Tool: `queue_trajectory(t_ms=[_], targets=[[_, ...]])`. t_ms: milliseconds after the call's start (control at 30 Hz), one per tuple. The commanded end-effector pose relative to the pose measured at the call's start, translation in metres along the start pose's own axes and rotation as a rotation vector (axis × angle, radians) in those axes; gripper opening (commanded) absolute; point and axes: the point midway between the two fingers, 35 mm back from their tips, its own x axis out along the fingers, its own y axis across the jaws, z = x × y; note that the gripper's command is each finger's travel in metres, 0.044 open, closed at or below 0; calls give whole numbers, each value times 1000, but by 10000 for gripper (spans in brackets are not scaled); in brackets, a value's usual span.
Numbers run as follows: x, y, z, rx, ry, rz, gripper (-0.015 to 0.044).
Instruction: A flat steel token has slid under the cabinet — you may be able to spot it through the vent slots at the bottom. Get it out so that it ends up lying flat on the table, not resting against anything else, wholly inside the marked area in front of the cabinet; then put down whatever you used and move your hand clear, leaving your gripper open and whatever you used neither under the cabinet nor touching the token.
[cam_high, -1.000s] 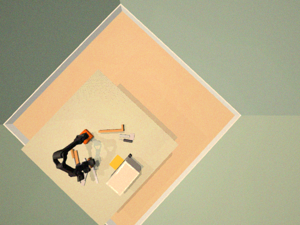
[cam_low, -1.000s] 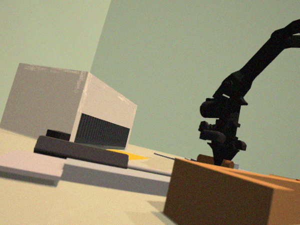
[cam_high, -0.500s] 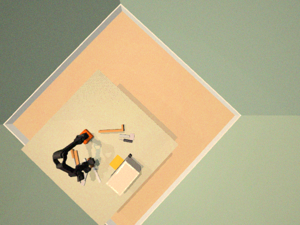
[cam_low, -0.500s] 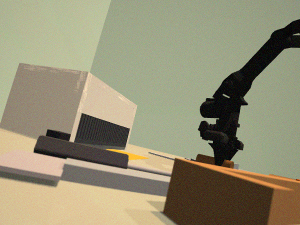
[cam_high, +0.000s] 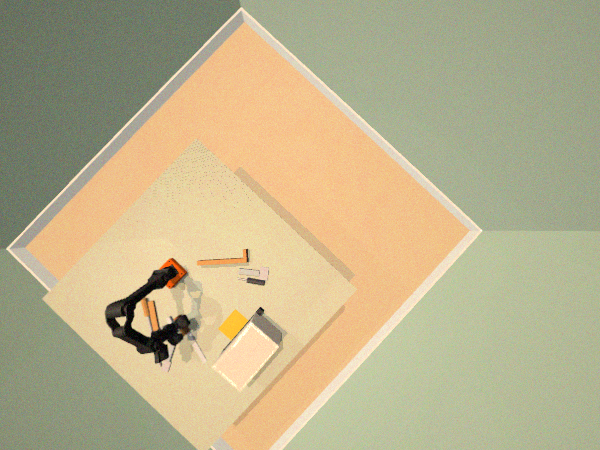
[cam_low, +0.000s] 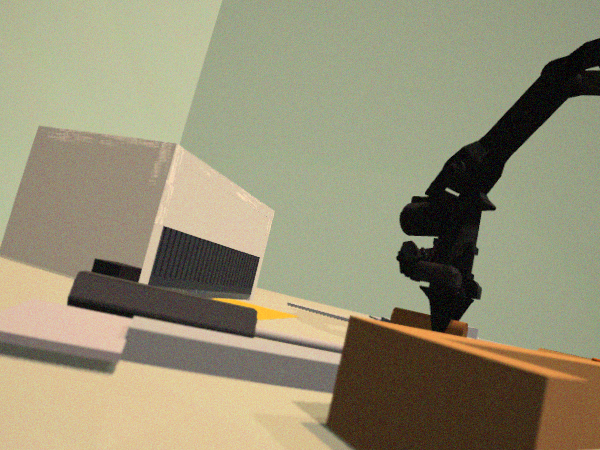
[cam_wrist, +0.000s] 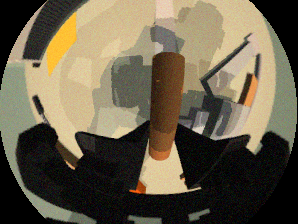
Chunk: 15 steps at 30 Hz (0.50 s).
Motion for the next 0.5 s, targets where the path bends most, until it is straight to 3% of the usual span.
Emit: queue_trajectory(t_ms=[0, 467], targets=[[-1, -1, 1, -42, -4, -5, 0], [-1, -1, 2, -153, -3, -6, 0]])
